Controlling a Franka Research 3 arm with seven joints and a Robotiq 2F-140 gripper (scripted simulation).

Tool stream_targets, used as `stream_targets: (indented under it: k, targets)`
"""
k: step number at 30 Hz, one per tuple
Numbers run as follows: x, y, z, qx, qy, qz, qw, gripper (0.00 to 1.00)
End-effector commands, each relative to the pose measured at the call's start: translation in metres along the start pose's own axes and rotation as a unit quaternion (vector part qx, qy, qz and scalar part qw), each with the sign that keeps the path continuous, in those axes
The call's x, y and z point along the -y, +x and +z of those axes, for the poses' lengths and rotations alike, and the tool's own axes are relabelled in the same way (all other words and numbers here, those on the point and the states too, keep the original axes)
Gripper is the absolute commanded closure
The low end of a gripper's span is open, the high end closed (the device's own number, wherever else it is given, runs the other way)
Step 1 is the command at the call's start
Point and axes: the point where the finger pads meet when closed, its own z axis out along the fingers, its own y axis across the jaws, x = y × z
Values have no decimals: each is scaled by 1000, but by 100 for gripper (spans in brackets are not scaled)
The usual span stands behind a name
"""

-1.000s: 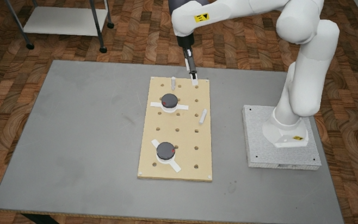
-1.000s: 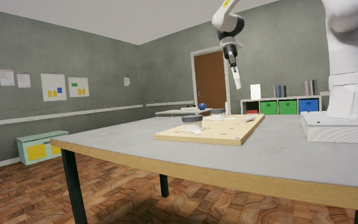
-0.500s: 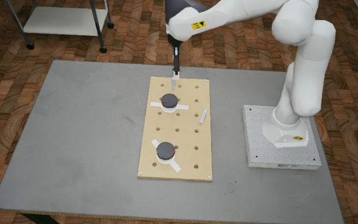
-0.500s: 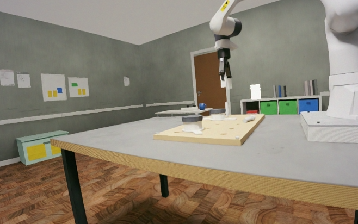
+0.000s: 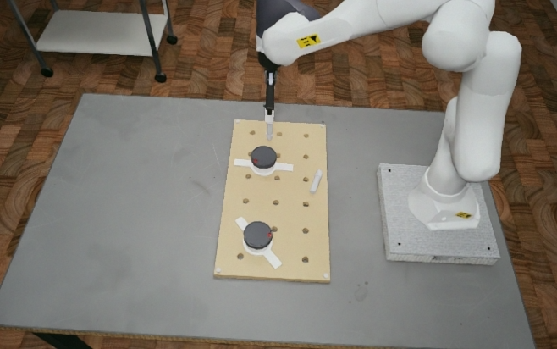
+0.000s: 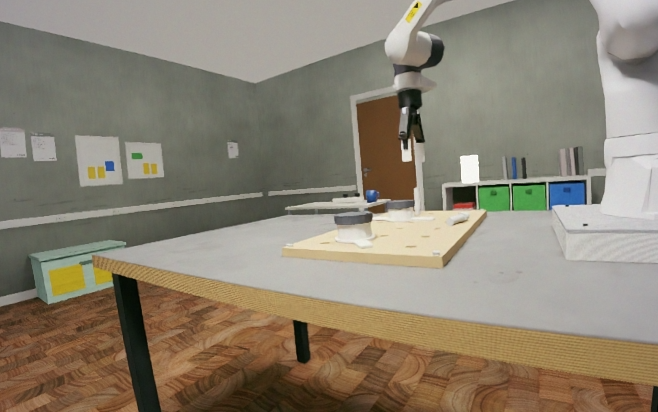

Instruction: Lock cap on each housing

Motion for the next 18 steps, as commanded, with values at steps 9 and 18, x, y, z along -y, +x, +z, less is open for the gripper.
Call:
stream_targets:
  k: [9,18]
  targets:
    - [1,0,1,0,2,10,1000,0]
    - [2,0,7,-2,5,12,1000,0]
